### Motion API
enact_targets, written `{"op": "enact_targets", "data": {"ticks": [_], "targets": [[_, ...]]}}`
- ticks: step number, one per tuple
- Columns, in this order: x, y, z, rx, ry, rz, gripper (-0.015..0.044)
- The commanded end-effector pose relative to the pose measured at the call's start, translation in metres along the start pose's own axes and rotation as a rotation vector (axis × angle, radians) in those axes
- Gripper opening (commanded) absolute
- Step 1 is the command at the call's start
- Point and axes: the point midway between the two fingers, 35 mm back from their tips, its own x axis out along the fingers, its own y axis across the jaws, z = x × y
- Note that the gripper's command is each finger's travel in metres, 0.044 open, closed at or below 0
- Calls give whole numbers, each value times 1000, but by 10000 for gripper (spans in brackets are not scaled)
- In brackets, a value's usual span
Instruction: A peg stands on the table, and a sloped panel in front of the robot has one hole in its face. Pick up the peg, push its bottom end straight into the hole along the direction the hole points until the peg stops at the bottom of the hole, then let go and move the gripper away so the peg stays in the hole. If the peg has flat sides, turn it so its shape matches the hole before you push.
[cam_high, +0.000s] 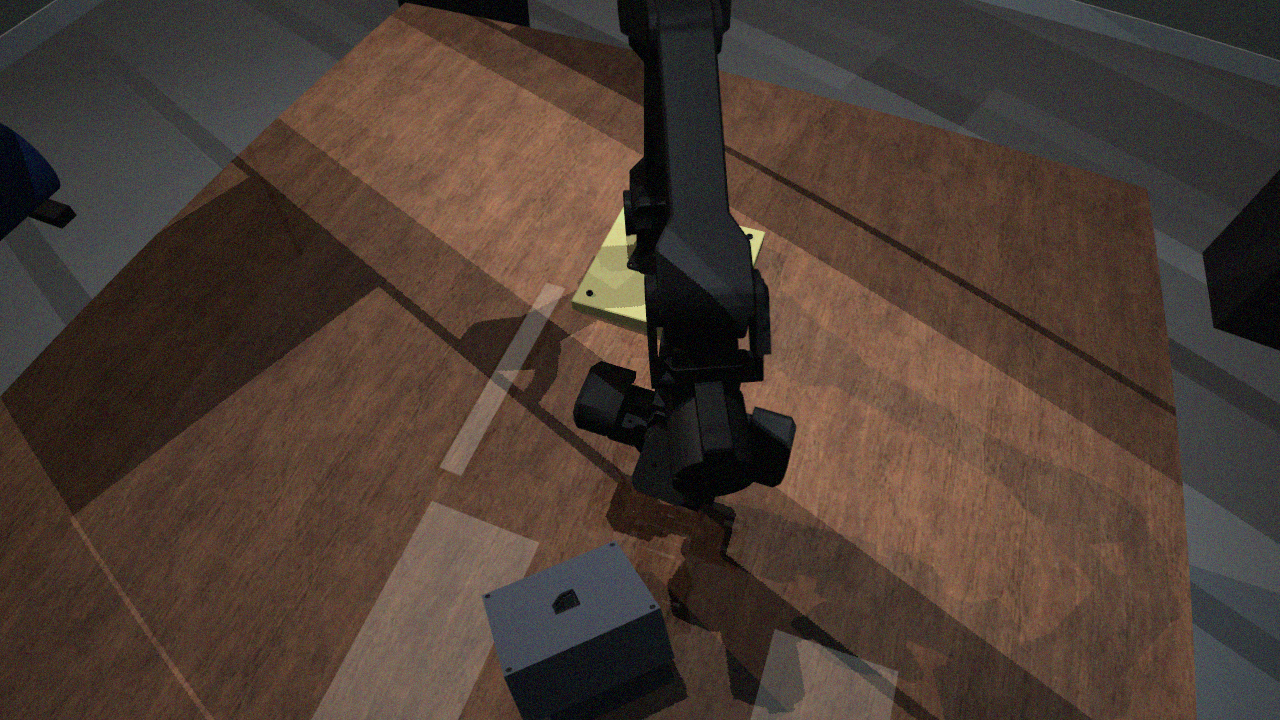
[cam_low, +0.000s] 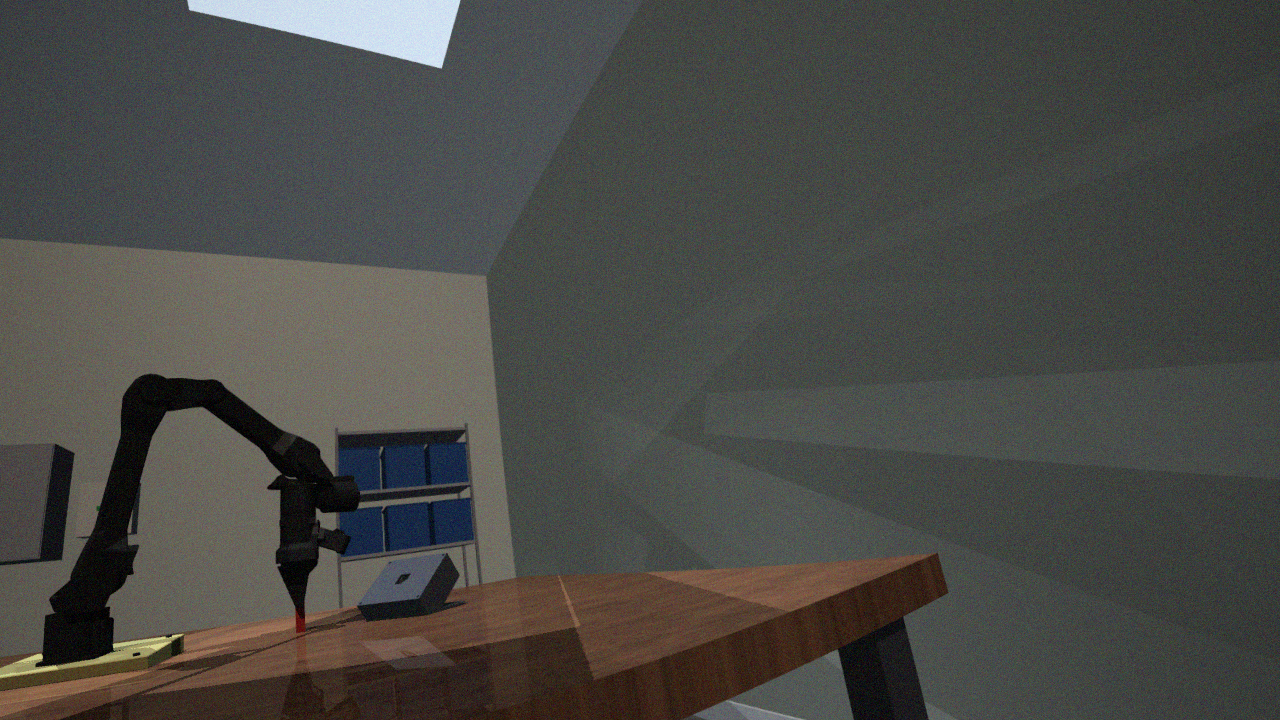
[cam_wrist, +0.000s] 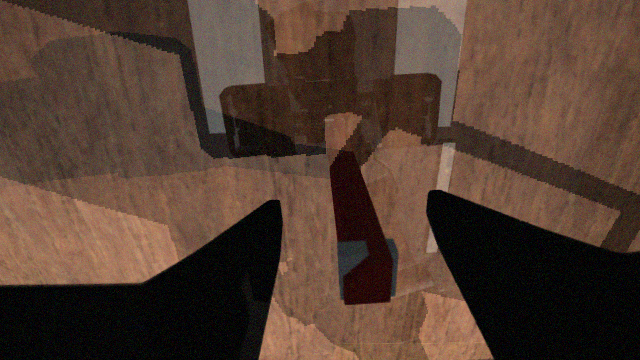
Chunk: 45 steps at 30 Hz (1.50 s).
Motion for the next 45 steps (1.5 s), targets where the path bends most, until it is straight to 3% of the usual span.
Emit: {"op": "enact_targets", "data": {"ticks": [1,6,13,26,45], "targets": [[0,0,0,0,0,1,177],[0,0,0,0,0,1,46],[0,0,0,0,0,1,0],[-4,0,0,0,0,1,0],[-70,1,4,-2,0,4,0]]}}
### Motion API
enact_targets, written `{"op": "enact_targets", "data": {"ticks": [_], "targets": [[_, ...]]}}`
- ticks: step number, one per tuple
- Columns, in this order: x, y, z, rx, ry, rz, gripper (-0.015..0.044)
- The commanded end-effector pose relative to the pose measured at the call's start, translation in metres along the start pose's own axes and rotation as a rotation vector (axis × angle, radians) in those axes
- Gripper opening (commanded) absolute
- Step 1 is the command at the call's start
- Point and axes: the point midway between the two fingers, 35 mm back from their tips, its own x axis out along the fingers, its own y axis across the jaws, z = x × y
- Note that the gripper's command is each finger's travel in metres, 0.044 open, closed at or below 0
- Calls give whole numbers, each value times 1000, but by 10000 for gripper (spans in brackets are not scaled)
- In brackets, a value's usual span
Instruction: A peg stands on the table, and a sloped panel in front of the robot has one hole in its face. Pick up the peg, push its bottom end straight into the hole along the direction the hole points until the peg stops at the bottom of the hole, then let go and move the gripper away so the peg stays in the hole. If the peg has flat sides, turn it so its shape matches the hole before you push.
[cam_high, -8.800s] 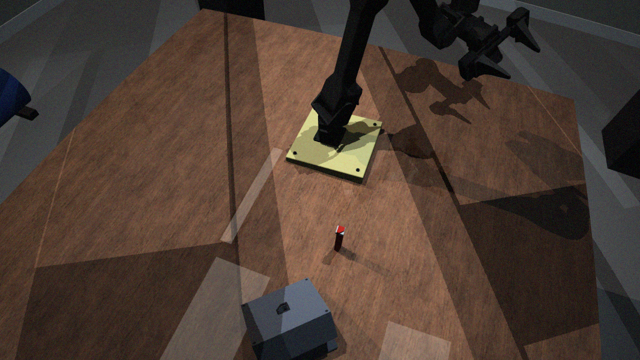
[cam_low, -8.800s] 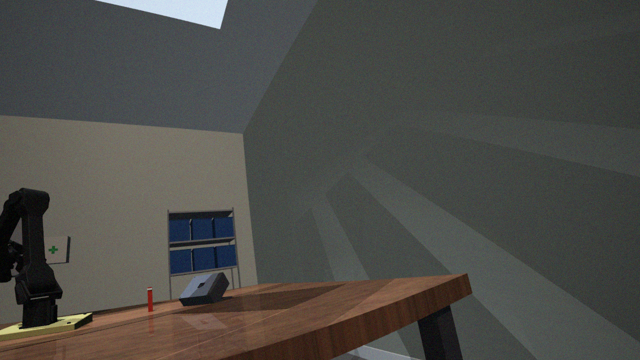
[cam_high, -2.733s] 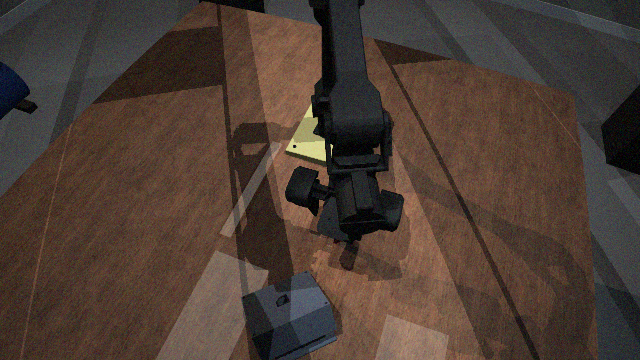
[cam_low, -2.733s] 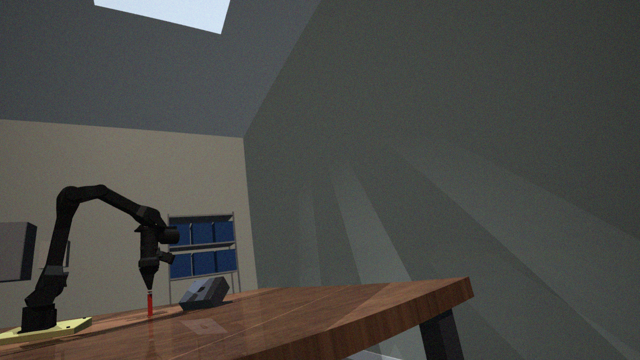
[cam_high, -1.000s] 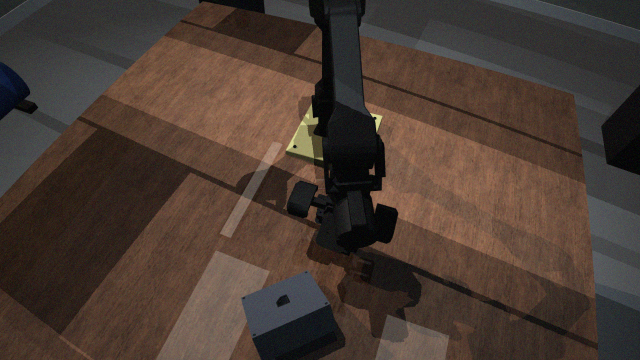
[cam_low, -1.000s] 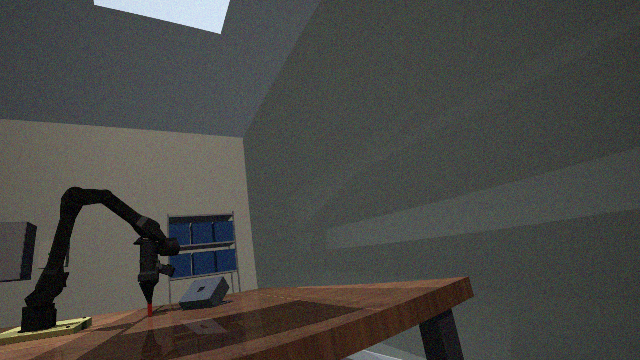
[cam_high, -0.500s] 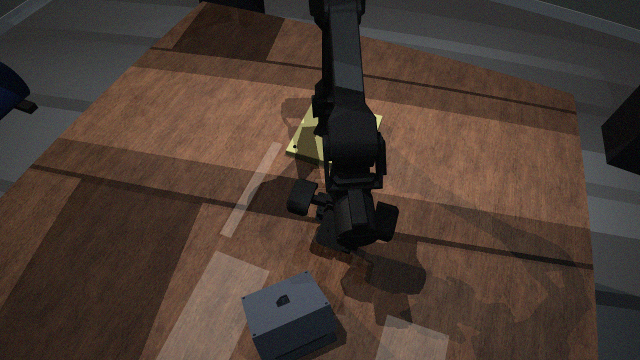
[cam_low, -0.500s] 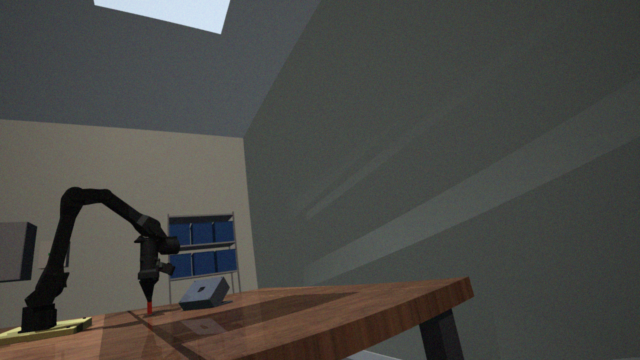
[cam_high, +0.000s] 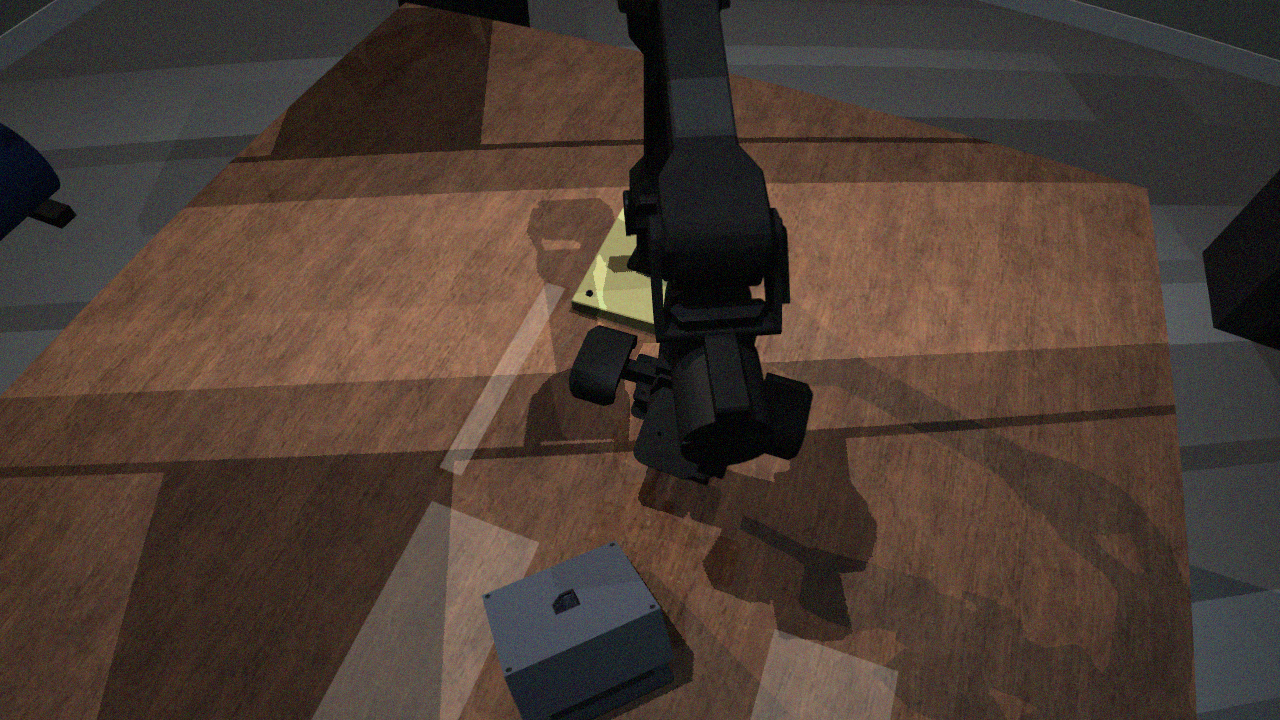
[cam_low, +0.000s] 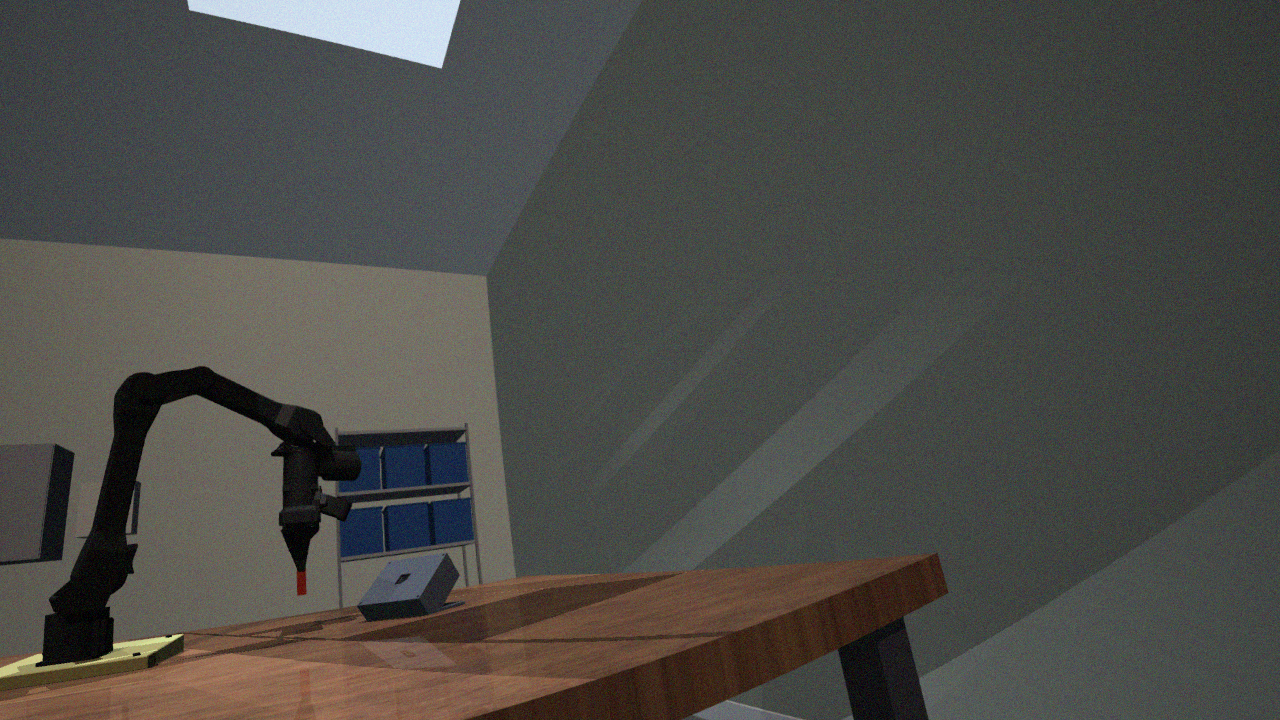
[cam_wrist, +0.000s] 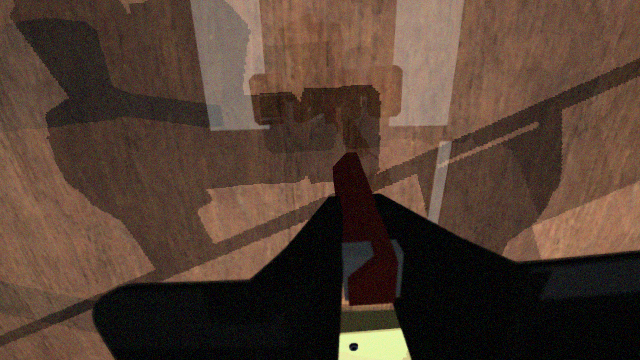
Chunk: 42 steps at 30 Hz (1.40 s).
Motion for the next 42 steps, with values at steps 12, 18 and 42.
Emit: {"op": "enact_targets", "data": {"ticks": [12,18,42], "targets": [[-20,-3,3,77,-7,24,0],[-20,-5,6,157,-12,44,0],[-22,-15,19,472,-21,129,0]]}}
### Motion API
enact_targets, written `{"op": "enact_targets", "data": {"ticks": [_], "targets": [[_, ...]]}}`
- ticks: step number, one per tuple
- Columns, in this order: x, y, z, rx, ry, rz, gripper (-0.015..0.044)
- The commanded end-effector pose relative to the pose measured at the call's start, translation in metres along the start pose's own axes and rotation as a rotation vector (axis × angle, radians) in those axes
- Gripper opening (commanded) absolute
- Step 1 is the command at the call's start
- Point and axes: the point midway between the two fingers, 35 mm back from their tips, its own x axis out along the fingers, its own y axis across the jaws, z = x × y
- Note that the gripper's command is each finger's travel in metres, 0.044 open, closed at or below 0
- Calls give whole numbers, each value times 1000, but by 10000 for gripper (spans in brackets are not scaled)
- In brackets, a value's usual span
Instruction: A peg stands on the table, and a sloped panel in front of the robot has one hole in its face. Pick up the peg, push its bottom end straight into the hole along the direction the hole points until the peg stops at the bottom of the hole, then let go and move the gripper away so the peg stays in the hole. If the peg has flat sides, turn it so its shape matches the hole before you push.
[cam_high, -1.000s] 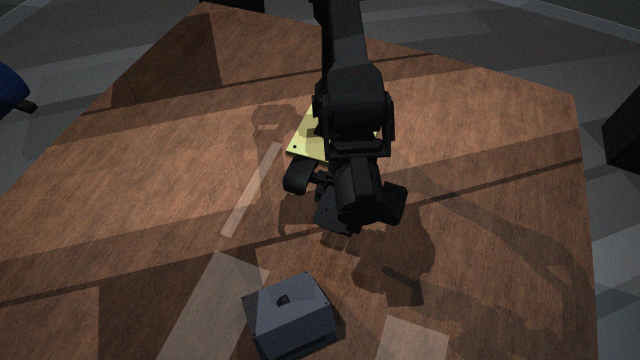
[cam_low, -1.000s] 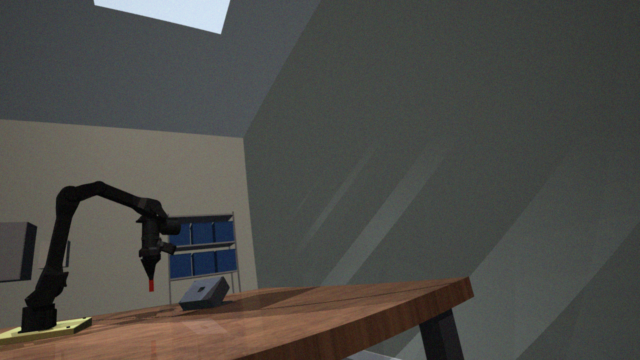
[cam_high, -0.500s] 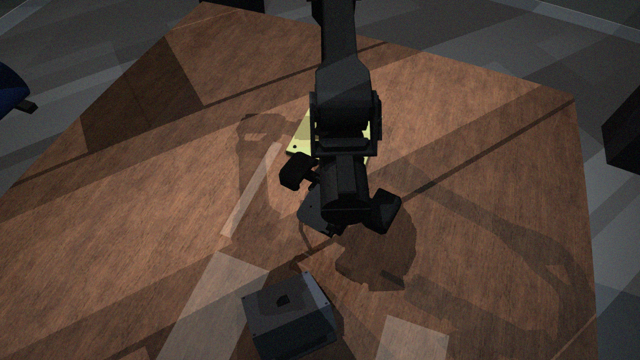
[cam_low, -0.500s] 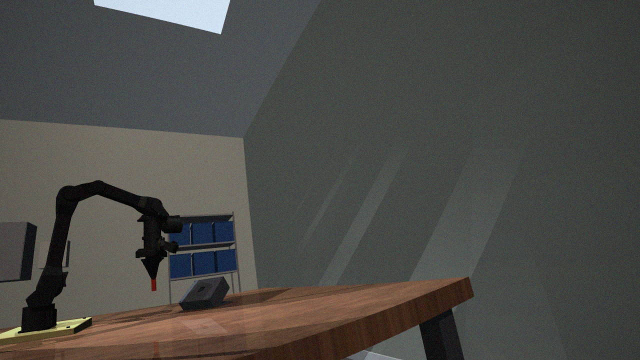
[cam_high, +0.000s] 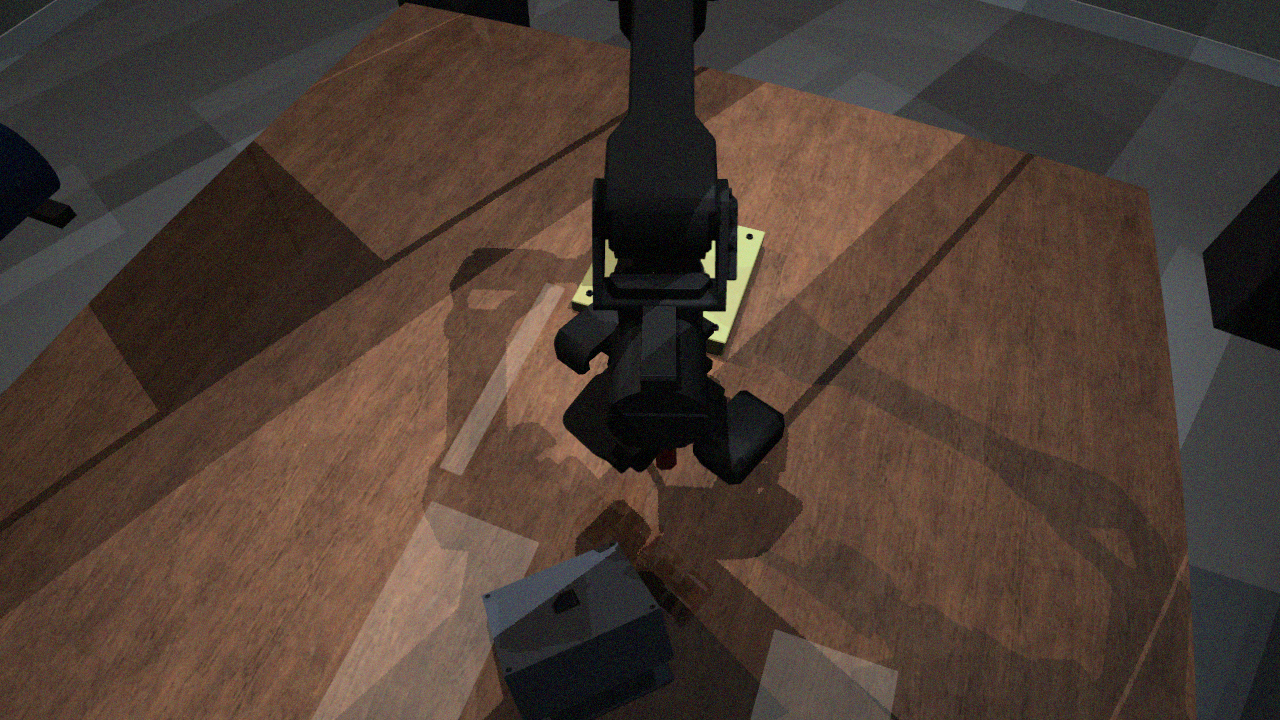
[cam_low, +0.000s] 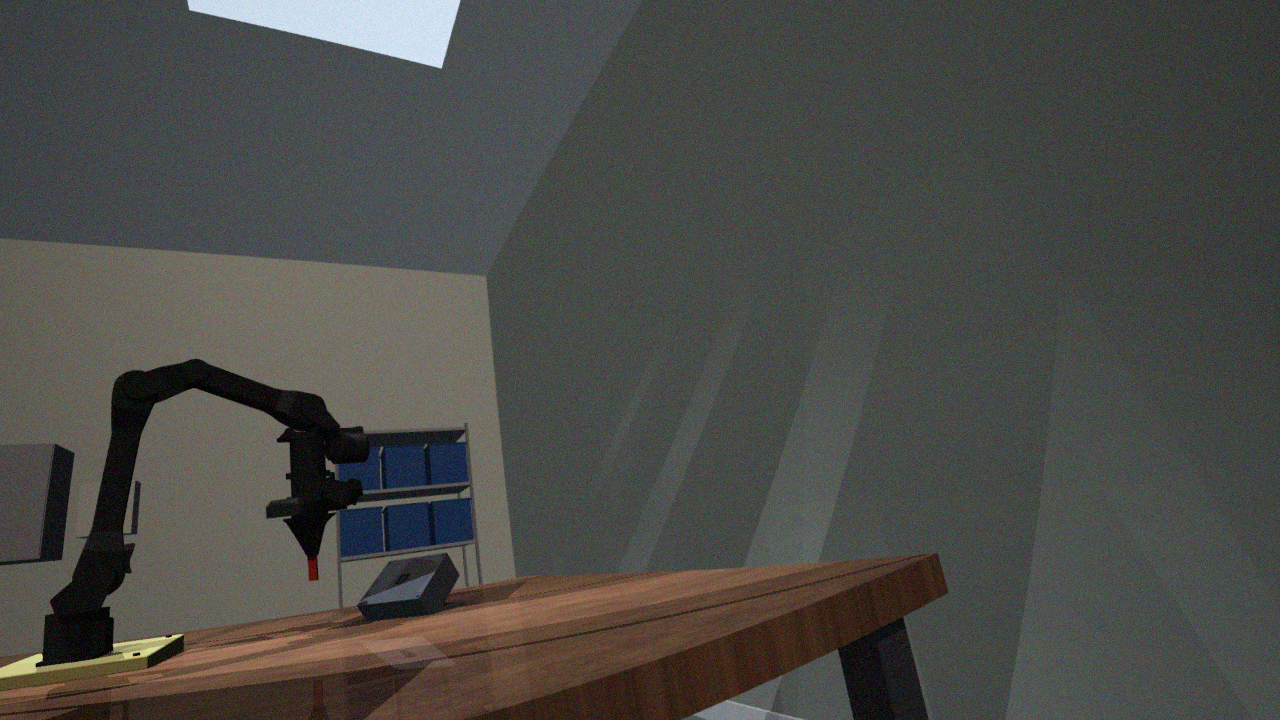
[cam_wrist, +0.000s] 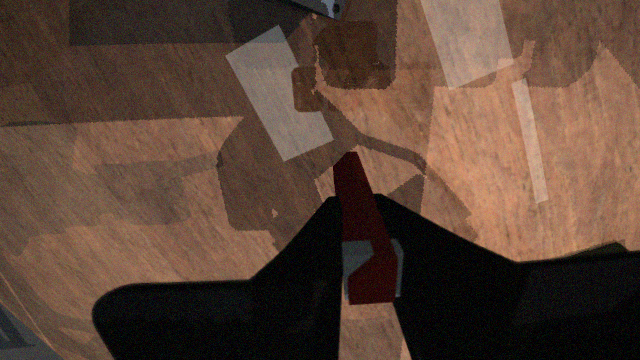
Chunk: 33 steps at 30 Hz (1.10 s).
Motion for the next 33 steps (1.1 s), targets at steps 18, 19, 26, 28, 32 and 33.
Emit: {"op": "enact_targets", "data": {"ticks": [18,19,26,28,32,33], "targets": [[-3,-4,14,275,1,78,0],[-3,-4,15,288,2,81,0],[-4,-5,20,378,5,106,0],[-5,-6,21,404,6,113,0],[-5,-7,24,455,8,128,0],[-6,-7,25,468,9,131,0]]}}
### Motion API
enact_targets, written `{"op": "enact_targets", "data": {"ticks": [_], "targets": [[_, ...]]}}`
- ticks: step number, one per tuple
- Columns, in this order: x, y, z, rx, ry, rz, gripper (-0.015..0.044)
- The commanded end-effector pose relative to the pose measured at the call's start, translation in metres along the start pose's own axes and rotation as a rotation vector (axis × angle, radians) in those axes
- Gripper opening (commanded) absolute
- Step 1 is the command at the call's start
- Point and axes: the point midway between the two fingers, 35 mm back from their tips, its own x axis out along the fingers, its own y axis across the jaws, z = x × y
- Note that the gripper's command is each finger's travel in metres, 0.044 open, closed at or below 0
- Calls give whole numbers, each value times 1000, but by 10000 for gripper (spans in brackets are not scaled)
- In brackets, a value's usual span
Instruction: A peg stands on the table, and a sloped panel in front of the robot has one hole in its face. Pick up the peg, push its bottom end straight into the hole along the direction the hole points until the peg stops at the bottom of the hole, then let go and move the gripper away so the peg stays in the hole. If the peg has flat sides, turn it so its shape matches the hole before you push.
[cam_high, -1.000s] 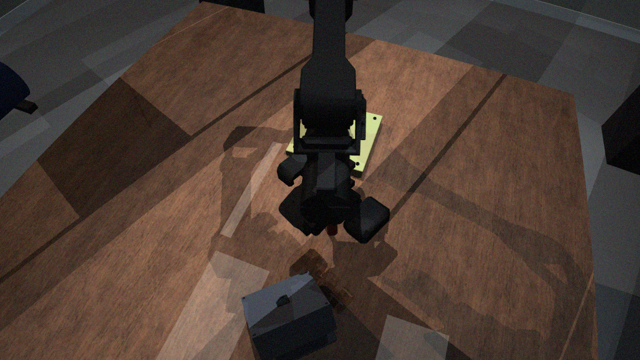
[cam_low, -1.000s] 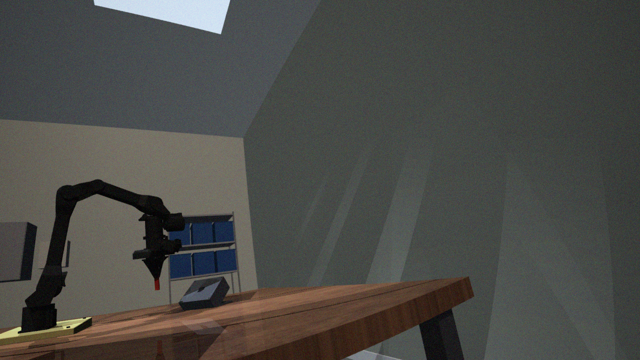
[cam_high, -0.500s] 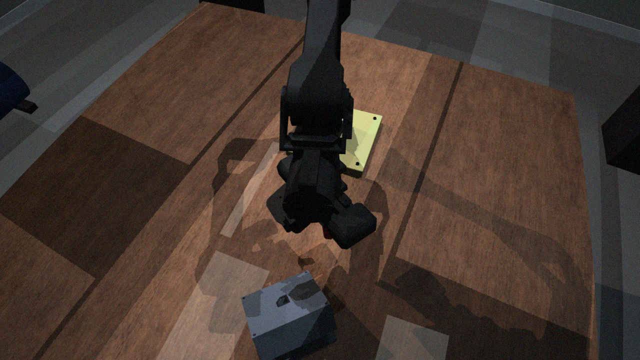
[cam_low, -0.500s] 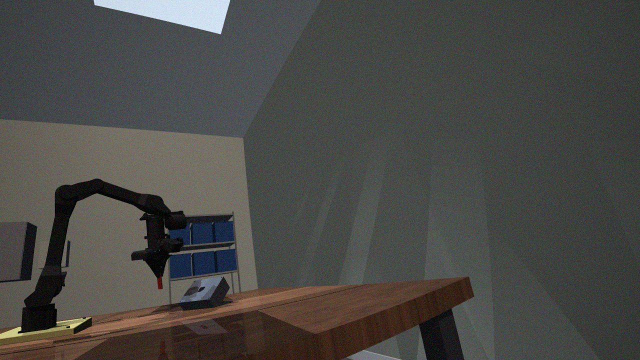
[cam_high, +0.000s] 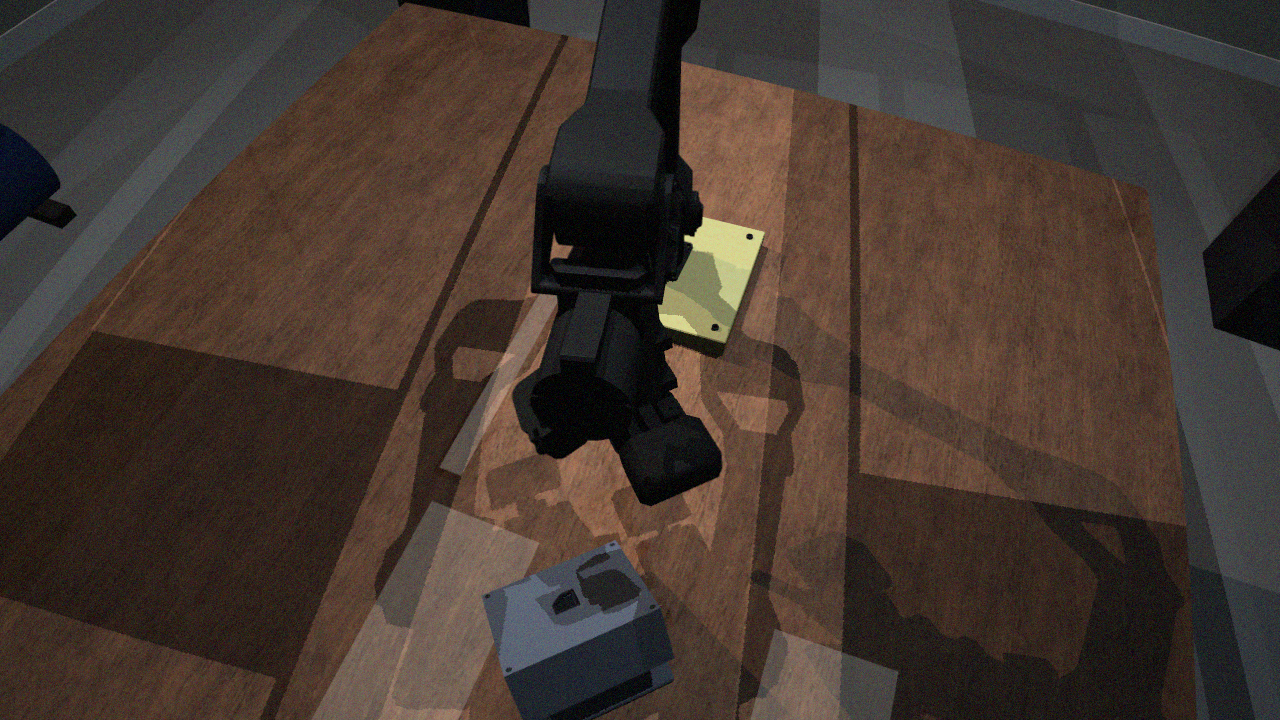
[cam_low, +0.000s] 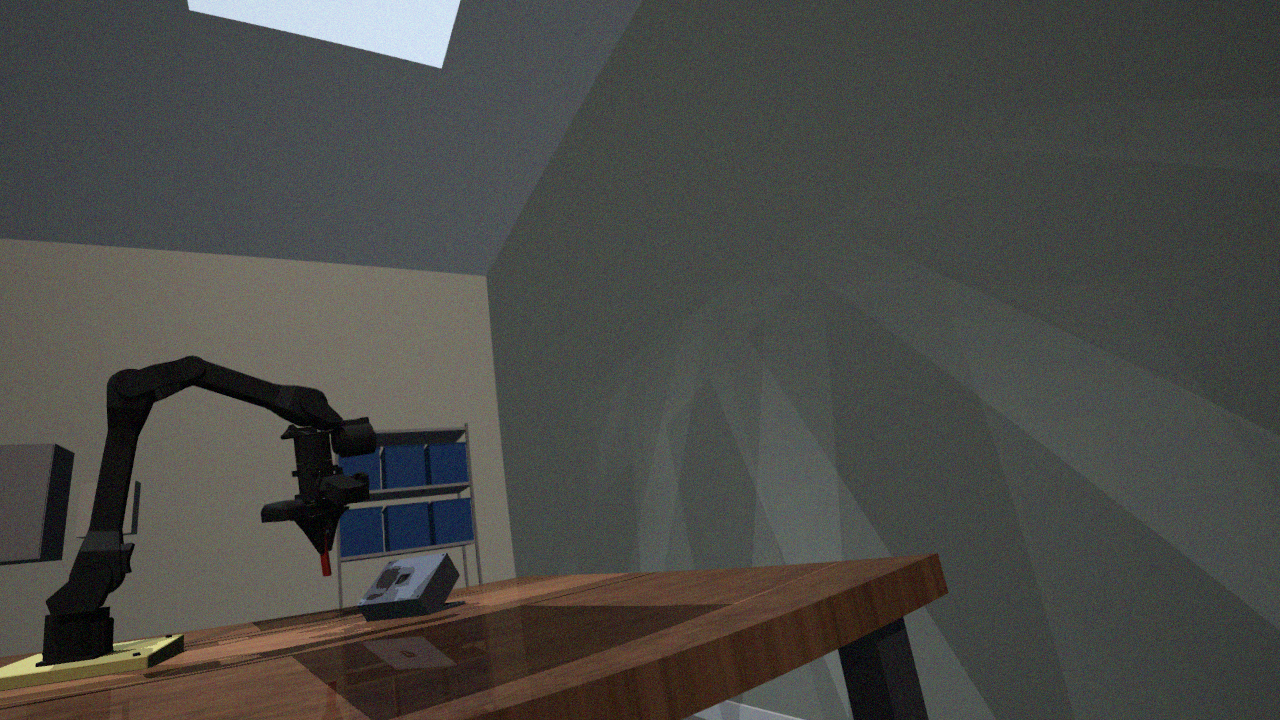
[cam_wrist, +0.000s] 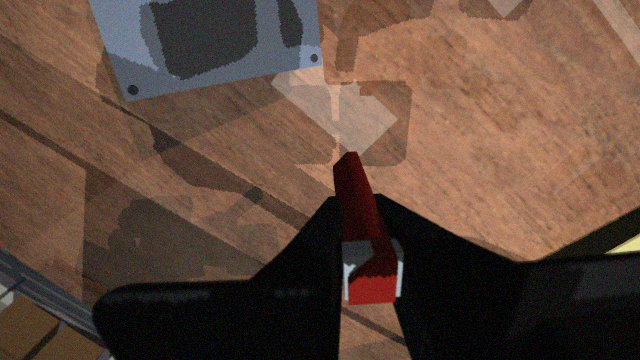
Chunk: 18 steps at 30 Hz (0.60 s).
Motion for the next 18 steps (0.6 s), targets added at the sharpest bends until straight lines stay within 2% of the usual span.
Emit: {"op": "enact_targets", "data": {"ticks": [1,18], "targets": [[-1,1,3,54,4,18,0],[-5,2,16,269,20,76,0]]}}
